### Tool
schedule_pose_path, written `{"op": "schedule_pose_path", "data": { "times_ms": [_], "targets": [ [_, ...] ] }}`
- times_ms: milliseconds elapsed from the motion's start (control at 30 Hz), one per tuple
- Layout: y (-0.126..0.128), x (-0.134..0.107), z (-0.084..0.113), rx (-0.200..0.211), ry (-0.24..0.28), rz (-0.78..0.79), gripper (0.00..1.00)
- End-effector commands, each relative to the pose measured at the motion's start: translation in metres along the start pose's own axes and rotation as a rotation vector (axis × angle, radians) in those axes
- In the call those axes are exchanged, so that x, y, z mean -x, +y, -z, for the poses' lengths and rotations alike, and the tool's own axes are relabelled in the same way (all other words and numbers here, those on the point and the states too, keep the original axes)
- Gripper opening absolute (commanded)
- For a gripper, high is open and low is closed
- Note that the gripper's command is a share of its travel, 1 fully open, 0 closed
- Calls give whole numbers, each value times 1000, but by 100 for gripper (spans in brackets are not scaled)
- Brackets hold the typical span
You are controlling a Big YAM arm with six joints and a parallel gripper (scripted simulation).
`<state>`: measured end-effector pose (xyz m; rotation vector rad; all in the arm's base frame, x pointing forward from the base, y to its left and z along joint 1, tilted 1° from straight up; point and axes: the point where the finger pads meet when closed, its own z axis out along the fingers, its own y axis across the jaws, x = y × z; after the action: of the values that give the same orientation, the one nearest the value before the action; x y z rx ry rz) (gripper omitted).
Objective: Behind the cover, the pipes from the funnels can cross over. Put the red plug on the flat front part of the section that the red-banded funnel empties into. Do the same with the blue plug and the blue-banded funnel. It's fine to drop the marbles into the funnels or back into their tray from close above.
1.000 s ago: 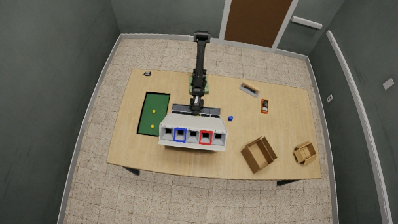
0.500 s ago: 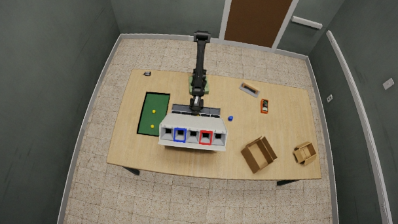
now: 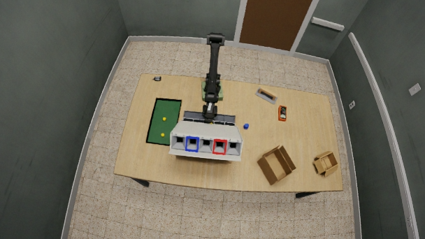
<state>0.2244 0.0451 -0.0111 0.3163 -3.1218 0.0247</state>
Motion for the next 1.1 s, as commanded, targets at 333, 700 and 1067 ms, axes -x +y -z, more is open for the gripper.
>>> {"op": "schedule_pose_path", "data": {
  "times_ms": [333, 700, 1067],
  "targets": [
    [-3, 2, -1, 3, -16, -6, 59],
    [-3, 19, 19, 3, -44, -8, 59],
    [-4, 22, 34, 3, -52, -10, 59]
  ]
}}
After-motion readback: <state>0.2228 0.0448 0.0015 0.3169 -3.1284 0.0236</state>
